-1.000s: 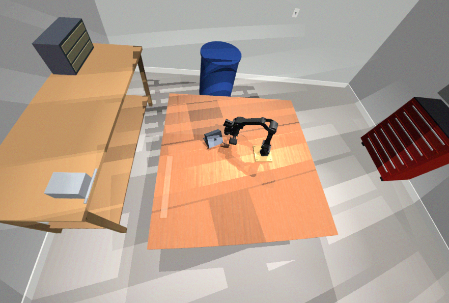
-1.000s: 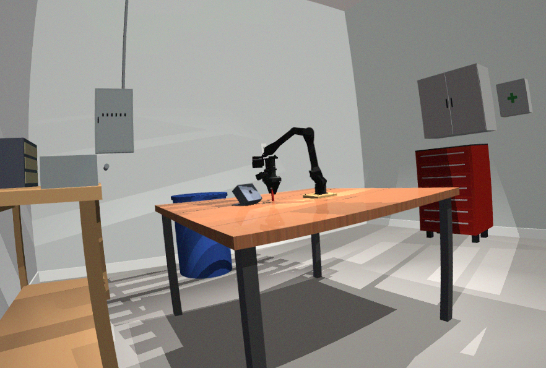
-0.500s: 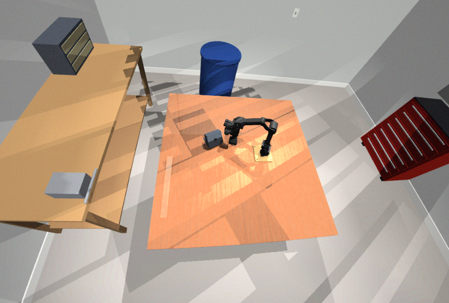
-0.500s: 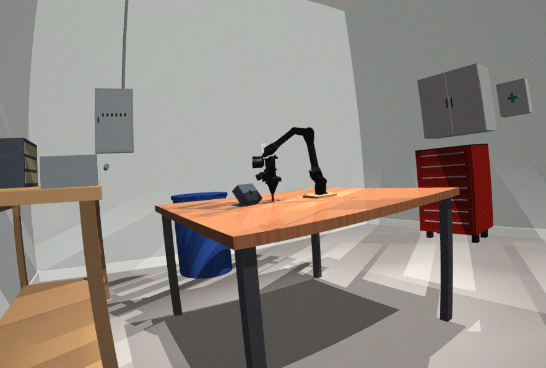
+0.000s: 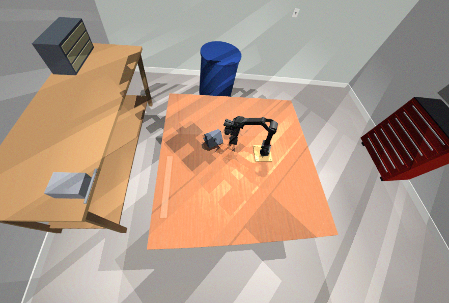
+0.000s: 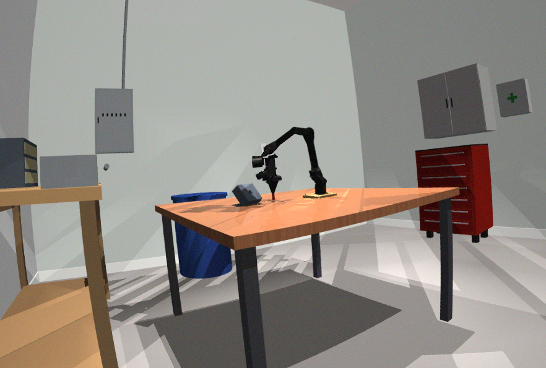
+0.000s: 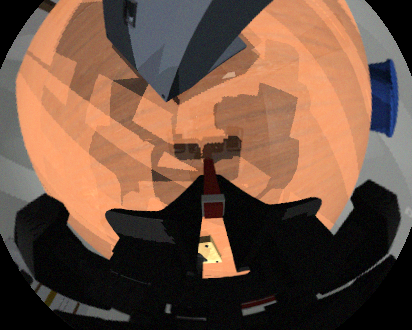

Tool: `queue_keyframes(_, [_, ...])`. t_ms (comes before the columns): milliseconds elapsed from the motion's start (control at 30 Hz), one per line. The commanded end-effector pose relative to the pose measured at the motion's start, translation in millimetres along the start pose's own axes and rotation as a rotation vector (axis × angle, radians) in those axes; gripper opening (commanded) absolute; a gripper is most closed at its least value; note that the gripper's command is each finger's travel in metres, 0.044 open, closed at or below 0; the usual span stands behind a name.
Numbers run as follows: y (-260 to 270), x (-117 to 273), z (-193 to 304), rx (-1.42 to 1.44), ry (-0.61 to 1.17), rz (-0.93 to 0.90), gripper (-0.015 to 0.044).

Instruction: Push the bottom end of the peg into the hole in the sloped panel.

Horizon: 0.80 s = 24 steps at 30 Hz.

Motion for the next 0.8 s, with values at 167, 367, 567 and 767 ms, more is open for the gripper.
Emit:
queue_keyframes(167, [-1, 34, -3, 0.000, -0.019, 0.004, 0.0000])
queue_keyframes(367, [-1, 57, -1, -0.001, -0.018, 0.002, 0.0000])
queue_keyframes(567, [-2, 74, 3, -0.002, -0.018, 0.001, 0.0000])
queue_keyframes(767, [1, 73, 1, 0.012, -0.013, 0.020, 0.0000])
Point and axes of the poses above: the point midway between the two fingers, 35 mm back from their tips, its own x axis back along the fingers, its own y axis across the jaws, z = x × y, the point moved 7 cm from there along x, back along the fingers, and after that the axes turned 7 degrees about x, right-handed, at the moved point
